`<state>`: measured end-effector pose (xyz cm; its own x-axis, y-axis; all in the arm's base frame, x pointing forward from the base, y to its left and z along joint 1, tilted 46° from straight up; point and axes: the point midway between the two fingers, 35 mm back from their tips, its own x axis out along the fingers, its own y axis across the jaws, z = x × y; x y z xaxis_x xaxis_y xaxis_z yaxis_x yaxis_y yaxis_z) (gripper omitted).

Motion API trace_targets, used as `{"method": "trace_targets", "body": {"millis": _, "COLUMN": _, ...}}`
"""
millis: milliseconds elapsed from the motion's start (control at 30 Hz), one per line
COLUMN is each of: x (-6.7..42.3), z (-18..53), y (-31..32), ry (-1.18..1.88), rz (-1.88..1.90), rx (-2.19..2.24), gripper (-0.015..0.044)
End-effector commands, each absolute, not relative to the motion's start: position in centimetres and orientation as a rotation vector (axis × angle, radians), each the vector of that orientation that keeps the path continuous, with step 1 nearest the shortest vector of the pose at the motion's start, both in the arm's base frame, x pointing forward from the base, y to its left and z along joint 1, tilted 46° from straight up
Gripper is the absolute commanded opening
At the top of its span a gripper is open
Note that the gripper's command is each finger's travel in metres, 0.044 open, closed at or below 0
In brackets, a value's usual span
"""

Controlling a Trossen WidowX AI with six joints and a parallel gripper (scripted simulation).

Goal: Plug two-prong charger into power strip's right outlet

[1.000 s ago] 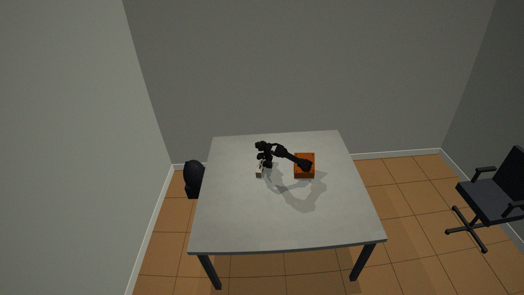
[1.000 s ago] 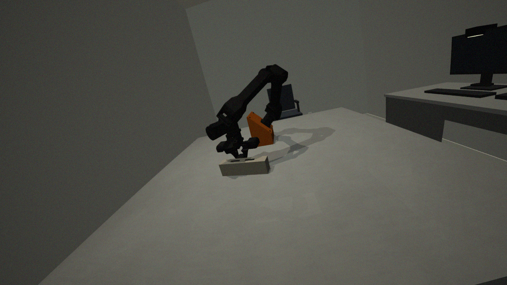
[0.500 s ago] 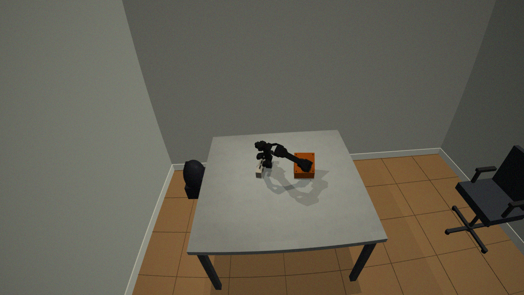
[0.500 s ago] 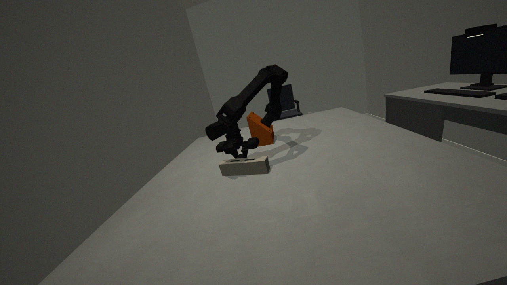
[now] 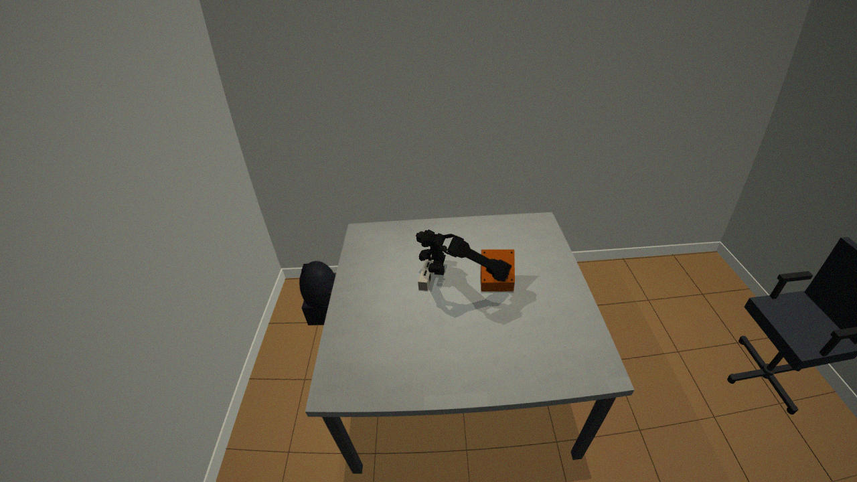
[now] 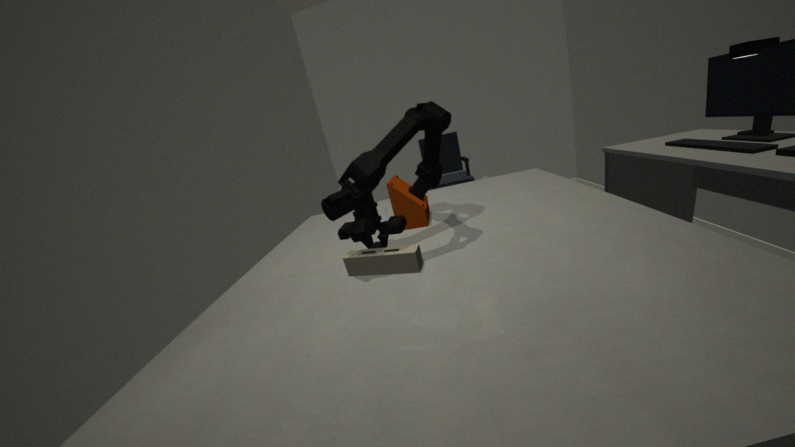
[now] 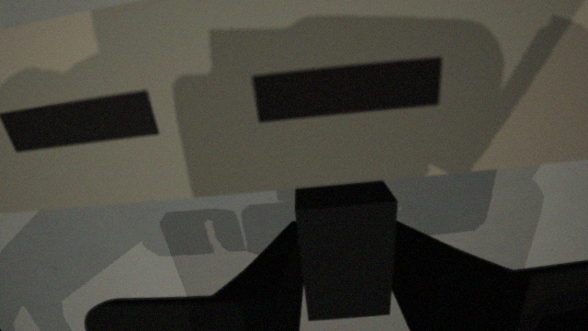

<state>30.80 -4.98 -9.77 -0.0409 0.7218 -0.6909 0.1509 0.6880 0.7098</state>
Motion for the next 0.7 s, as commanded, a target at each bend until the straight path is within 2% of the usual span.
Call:
{"method": "trace_targets", "body": {"millis": 0, "x": 31.09, "z": -9.66, "y": -5.04, "ry": 1.568, "rz": 0.535, "rx": 0.741, "gripper": 0.0000}}
{"method": "trace_targets", "body": {"millis": 667, "x": 31.41, "z": -9.69, "y": -5.07, "ry": 1.568, "rz": 0.535, "rx": 0.740, "gripper": 0.0000}}
